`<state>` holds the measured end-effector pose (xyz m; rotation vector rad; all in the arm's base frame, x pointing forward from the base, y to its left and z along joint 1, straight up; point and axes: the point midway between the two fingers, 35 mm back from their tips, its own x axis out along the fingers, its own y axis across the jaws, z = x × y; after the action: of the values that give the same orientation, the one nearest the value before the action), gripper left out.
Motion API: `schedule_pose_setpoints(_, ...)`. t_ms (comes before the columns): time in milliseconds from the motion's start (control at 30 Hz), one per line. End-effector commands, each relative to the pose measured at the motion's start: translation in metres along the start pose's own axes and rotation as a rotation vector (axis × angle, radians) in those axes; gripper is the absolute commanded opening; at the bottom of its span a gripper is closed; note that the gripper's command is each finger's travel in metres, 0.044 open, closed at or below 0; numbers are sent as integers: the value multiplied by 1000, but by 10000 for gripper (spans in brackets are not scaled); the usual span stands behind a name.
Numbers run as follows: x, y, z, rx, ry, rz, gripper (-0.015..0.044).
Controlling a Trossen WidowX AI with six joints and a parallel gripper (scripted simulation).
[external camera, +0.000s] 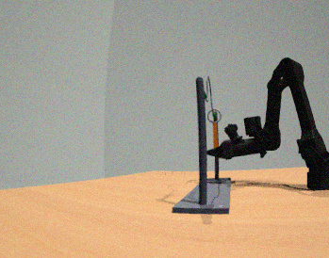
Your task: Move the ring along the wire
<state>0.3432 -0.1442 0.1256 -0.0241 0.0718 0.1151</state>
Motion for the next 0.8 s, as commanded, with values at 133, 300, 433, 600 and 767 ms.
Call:
schedule_pose_setpoints(133, 0, -1, 3, 2, -1, -3, -150)
schedule_pose_setpoints(300, 0, -1, 3, 2, -1, -3, -150)
schedule_pose_setpoints(433, 0, -1, 3, 2, -1, -3, -150)
schedule_pose_setpoints(600, 0, -1, 3, 2, -1, -3, -150)
schedule_pose_setpoints(767, 0, 2, 3, 2, -1, -3, -150)
